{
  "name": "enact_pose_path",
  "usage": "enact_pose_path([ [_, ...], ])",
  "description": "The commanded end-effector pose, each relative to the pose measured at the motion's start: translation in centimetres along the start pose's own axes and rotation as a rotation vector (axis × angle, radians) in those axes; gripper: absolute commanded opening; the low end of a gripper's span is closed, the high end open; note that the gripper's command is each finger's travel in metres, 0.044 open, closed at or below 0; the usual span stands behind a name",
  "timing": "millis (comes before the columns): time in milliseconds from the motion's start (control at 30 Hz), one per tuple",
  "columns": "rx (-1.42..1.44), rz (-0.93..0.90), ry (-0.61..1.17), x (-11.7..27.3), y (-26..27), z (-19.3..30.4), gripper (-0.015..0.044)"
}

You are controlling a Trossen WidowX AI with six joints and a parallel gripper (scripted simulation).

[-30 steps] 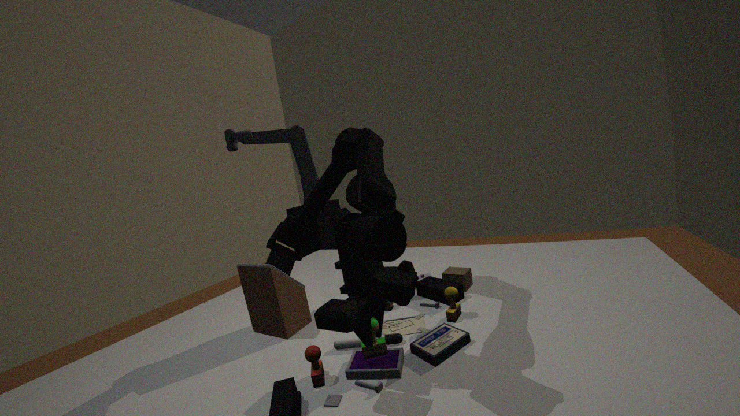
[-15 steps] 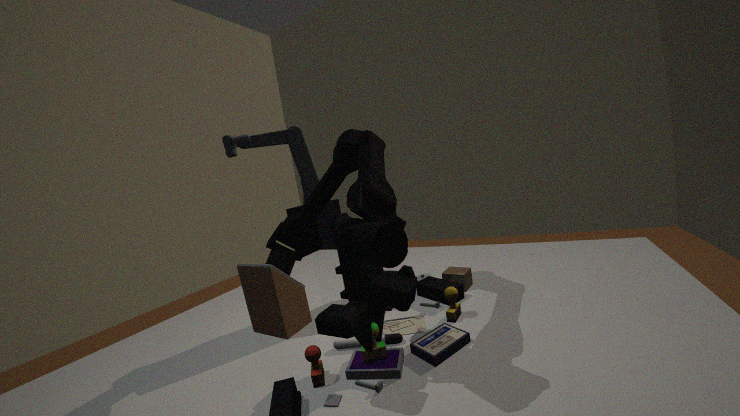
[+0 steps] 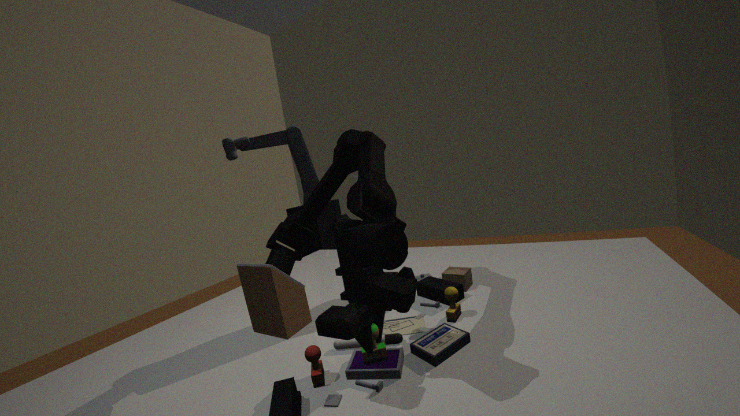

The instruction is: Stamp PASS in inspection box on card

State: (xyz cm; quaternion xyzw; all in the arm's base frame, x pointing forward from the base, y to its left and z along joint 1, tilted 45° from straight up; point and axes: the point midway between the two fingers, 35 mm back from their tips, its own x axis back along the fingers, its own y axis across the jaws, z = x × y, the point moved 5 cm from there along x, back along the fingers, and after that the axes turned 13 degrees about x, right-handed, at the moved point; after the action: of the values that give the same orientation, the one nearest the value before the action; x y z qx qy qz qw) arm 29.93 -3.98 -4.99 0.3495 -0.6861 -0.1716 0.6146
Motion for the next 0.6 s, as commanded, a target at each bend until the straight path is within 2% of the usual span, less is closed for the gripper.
enact_pose_path([
  [0,-0.004,-0.006,0.000,-0.21,0.02,0.12,0.0000],
  [567,-0.004,-0.006,0.000,-0.49,0.02,0.12,0.0000],
])
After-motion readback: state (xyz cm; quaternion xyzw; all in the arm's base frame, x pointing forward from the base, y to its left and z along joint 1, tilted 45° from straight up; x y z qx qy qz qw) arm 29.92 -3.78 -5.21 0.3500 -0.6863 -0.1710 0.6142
